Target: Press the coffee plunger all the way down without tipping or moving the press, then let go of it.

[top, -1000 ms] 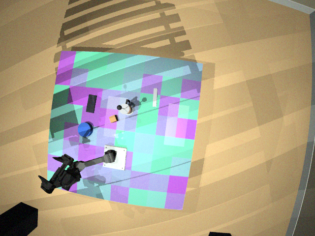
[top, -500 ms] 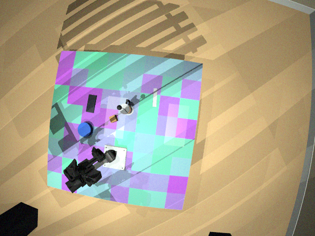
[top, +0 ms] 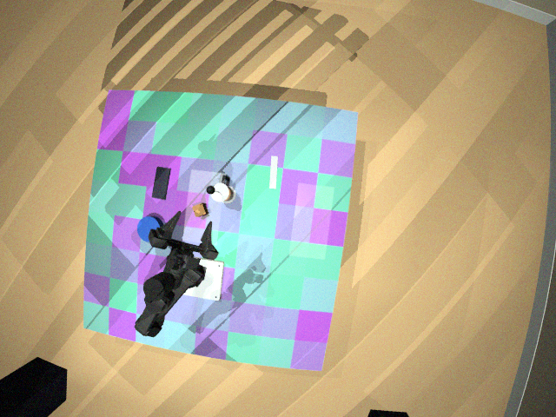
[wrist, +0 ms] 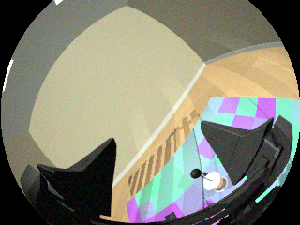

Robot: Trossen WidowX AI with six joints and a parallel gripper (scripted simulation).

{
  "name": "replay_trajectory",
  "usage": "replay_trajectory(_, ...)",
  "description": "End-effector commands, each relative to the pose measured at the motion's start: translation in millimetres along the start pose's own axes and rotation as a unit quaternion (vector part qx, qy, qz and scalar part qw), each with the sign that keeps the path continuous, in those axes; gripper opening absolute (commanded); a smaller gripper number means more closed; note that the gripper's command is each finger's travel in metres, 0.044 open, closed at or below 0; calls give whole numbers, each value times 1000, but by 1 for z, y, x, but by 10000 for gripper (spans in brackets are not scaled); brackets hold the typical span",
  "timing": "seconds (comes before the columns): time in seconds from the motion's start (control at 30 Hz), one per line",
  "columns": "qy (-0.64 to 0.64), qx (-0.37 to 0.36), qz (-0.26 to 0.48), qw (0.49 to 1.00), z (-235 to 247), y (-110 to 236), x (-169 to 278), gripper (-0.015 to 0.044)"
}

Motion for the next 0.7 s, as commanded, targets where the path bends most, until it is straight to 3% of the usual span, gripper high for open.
replay_trajectory(0.0, 199, 93, 138, 966, -29, -37, 50, 440)
replay_trajectory(0.17, 331, 107, 249, 904, -39, -43, 92, 440)
replay_trajectory(0.67, 335, 110, 252, 901, -88, -45, 128, 440)
Point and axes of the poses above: the point midway between the two fingers, 35 mm back from their tips, its own y axis back along the fingers, its own z axis across the jaws, x = y × z, the point moved 4 cm from there along y, back along the fingers, and after that the axes turned 12 degrees about -y, right-handed, at the moved point
